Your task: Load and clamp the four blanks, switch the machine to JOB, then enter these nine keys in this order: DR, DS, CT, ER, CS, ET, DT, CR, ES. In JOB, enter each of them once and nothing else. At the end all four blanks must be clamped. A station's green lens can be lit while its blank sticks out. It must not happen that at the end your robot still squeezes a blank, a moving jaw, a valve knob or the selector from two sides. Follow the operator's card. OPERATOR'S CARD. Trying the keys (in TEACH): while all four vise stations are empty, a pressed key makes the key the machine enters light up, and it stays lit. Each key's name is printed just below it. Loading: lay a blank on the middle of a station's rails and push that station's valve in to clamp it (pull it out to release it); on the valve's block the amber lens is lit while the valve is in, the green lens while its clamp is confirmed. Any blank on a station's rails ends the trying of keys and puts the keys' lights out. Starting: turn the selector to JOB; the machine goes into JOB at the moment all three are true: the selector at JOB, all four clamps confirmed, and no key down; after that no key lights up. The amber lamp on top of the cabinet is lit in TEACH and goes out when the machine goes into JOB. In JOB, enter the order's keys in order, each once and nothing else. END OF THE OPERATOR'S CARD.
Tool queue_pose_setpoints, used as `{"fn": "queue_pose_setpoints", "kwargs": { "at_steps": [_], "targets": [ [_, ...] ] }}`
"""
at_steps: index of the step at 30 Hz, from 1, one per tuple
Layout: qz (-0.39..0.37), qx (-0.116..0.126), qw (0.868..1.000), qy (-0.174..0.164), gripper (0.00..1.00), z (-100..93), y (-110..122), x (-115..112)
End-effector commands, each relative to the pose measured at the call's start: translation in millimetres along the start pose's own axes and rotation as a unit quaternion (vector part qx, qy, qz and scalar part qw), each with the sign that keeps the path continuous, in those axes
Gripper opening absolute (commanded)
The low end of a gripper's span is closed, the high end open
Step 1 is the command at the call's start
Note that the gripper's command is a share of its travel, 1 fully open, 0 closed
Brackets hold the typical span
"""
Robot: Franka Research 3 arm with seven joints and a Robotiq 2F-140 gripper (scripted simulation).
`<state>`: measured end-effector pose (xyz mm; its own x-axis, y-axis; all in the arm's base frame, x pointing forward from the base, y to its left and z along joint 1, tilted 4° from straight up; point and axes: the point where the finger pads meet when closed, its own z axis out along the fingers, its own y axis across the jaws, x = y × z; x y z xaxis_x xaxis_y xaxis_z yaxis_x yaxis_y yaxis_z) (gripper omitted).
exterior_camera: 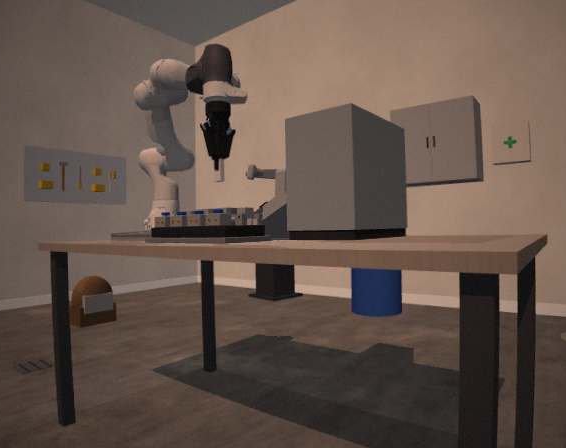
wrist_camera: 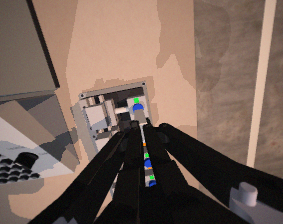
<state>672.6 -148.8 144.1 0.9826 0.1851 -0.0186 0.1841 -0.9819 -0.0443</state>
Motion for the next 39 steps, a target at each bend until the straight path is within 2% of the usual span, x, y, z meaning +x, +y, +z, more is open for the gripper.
{"fn": "queue_pose_setpoints", "kwargs": {
  "at_steps": [1,4,14,39],
  "targets": [
    [-0.006,0.005,1.000,-0.010,0.00,-14.7,-1,-7],
    [-0.006,0.005,1.000,-0.010,0.00,-24.9,-1,-6],
    [-0.006,0.005,1.000,-0.010,0.00,-39.5,-1,-6],
    [-0.006,0.005,1.000,-0.010,0.00,-41.2,-1,-6]
  ]
}}
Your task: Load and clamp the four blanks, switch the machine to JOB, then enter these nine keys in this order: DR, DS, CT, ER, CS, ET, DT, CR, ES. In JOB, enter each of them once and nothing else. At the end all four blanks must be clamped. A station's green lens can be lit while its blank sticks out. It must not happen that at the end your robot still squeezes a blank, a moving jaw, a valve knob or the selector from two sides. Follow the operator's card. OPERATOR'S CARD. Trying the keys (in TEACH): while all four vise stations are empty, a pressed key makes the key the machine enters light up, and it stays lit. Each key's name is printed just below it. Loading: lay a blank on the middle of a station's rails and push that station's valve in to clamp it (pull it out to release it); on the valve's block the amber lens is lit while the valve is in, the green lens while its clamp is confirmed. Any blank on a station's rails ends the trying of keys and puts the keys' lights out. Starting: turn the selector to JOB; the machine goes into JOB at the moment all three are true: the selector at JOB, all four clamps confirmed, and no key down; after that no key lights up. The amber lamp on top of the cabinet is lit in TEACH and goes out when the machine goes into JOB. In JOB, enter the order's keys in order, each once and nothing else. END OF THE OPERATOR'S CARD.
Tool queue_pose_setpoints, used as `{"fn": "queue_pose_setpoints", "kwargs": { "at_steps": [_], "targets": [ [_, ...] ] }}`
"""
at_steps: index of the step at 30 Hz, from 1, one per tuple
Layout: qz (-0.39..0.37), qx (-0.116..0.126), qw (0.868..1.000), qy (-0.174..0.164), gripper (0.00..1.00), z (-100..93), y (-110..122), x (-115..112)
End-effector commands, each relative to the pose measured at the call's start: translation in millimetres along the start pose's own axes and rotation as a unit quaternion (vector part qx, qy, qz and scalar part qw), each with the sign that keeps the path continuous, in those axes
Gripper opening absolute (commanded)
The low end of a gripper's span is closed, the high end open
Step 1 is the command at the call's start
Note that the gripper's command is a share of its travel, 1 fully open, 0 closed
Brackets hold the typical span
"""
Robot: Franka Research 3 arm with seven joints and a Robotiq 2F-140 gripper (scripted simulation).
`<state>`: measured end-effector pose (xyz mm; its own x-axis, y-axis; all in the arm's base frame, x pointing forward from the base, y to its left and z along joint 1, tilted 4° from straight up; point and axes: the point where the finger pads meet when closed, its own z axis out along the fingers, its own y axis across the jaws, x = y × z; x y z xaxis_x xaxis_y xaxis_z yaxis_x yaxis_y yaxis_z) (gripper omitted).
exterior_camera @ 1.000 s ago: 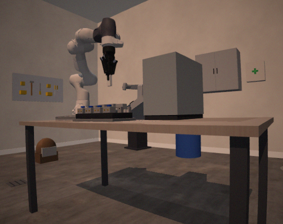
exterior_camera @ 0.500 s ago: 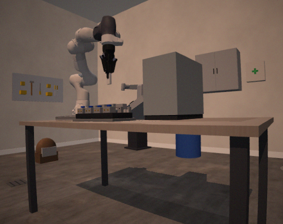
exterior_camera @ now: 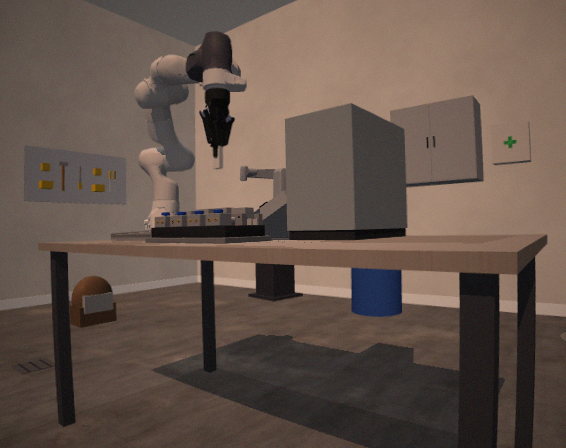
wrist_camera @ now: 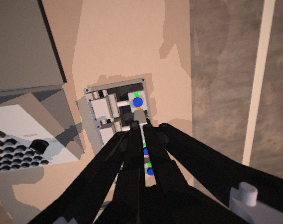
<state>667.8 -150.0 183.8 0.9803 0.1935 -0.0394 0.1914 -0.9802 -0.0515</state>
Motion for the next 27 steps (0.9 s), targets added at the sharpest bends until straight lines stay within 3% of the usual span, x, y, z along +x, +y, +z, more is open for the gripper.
{"fn": "queue_pose_setpoints", "kwargs": {
  "at_steps": [1,19,27],
  "targets": [
    [-0.002,0.001,1.000,0.000,0.00,-1.6,0,0],
    [-0.002,0.001,1.000,0.000,0.00,-2.7,0,0],
    [-0.002,0.001,1.000,0.000,0.00,-42.4,0,0]
  ]
}}
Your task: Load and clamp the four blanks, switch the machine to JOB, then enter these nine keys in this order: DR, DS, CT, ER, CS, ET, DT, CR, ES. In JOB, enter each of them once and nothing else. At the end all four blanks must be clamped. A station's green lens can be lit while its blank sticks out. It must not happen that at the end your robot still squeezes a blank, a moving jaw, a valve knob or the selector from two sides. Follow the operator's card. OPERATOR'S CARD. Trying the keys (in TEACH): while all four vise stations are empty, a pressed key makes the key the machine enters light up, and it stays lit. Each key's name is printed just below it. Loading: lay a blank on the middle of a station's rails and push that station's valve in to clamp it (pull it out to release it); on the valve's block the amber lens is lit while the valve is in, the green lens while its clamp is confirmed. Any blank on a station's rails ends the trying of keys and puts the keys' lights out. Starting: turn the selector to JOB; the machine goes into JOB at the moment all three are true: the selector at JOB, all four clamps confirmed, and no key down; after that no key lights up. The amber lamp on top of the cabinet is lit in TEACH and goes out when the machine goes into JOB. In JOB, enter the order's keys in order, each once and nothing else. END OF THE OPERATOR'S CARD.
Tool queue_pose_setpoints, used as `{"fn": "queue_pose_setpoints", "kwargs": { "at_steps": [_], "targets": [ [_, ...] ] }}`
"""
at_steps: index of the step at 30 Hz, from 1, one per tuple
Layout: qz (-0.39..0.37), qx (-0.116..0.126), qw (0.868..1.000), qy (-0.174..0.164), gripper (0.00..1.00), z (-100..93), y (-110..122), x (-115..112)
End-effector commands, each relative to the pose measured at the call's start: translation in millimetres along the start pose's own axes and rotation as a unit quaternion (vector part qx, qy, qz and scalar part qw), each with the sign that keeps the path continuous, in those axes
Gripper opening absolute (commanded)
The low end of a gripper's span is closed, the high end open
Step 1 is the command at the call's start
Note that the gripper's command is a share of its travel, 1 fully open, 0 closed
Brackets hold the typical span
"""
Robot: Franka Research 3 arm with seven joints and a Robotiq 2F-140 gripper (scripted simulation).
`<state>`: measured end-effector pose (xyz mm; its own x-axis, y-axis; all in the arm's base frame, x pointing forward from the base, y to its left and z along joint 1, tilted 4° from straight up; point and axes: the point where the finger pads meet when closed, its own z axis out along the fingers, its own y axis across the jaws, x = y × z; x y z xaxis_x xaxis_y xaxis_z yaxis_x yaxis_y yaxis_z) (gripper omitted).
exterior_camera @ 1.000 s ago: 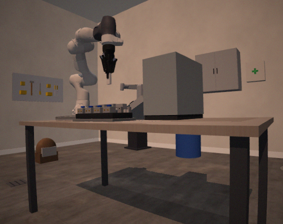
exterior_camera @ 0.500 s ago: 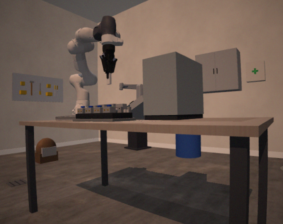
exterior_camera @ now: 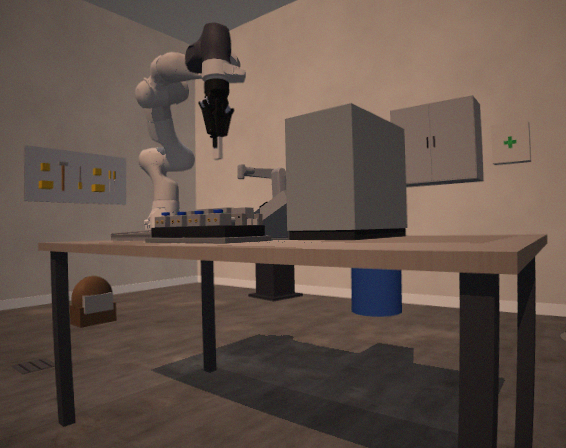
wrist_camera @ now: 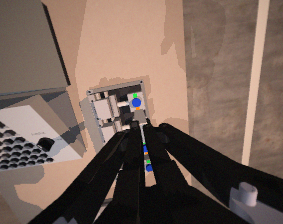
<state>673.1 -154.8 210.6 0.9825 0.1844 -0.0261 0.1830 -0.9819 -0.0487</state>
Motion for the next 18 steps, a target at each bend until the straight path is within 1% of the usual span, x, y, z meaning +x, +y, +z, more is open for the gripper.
{"fn": "queue_pose_setpoints", "kwargs": {
  "at_steps": [1,4,9,12,15,18],
  "targets": [
    [-0.006,0.002,1.000,-0.007,0.00,-19.2,-4,-3],
    [-0.006,0.002,1.000,-0.007,0.00,-24.4,-4,-3],
    [-0.006,0.002,1.000,-0.006,0.00,-24.6,-4,-3],
    [-0.006,0.002,1.000,-0.004,0.00,-24.6,-9,-5],
    [-0.005,0.002,1.000,0.002,0.00,-24.7,-22,-8],
    [-0.004,0.002,1.000,0.015,0.00,-24.9,-47,-15]
  ]
}}
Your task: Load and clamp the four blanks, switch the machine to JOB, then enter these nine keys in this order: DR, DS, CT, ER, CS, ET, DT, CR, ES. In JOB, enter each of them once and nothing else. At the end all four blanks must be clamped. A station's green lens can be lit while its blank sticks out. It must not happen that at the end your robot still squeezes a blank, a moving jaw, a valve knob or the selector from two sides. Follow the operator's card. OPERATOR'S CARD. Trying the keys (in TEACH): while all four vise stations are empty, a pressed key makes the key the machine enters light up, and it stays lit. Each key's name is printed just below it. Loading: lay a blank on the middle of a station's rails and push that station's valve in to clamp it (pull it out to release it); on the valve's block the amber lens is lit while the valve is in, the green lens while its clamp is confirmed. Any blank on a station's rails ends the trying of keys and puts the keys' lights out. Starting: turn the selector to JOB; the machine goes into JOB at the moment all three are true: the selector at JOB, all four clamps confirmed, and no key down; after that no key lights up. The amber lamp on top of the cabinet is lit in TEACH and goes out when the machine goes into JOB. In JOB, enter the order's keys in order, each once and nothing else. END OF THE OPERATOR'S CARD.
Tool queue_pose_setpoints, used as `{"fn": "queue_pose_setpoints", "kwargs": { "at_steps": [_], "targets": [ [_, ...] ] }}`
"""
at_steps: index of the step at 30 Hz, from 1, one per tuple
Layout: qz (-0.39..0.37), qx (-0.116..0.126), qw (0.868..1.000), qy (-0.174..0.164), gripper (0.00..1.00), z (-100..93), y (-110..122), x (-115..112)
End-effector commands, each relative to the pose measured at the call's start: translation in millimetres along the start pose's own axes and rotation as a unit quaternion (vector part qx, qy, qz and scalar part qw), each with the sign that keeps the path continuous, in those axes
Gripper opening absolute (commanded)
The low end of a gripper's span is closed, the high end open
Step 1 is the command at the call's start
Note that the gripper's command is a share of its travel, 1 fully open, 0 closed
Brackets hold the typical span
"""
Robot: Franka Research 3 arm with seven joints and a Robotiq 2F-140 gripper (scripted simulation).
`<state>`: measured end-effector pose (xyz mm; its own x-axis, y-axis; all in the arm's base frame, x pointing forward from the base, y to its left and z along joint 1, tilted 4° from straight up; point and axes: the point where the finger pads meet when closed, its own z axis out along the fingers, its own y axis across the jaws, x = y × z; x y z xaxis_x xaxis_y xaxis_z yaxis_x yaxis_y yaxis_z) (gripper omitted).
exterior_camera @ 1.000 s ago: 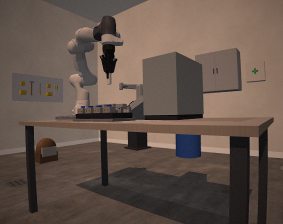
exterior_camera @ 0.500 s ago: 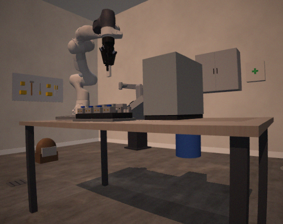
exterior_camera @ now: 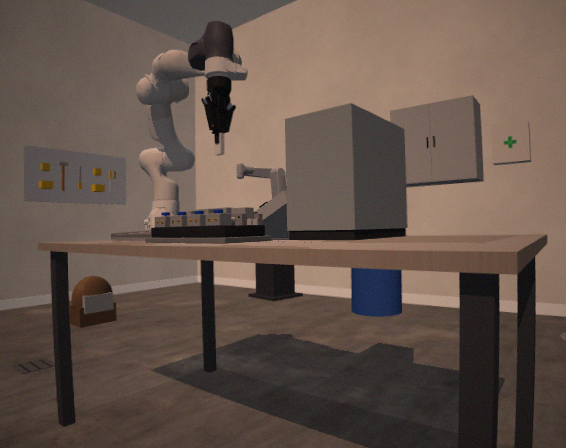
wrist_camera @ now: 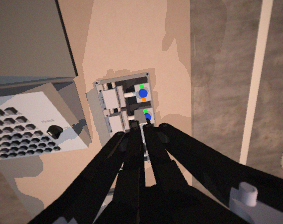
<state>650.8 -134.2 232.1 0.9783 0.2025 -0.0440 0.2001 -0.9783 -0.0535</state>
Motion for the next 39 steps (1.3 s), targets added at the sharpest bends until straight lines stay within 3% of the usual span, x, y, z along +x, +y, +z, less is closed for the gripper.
{"fn": "queue_pose_setpoints", "kwargs": {
  "at_steps": [1,5,7,11,22,24,25,27,30,32,39],
  "targets": [
    [0.005,0.000,1.000,0.030,0.00,-5.0,-33,1],
    [0.009,-0.001,0.998,0.061,0.00,-5.0,-97,-16],
    [0.009,-0.001,0.998,0.061,0.00,-5.0,-97,-16],
    [0.013,-0.002,0.994,0.105,0.00,-4.3,-181,-39],
    [0.025,-0.005,0.975,0.220,0.00,2.2,-363,-101],
    [0.025,-0.005,0.975,0.220,0.00,2.2,-363,-101],
    [0.025,-0.005,0.974,0.225,0.00,-1.5,-412,-105],
    [0.025,-0.006,0.973,0.229,0.00,-4.3,-442,-106],
    [0.026,-0.006,0.973,0.230,0.00,-4.3,-445,-106],
    [0.026,-0.006,0.973,0.230,0.00,3.4,-434,-105],
    [0.026,-0.006,0.973,0.230,0.00,86.7,-322,-97]
  ]
}}
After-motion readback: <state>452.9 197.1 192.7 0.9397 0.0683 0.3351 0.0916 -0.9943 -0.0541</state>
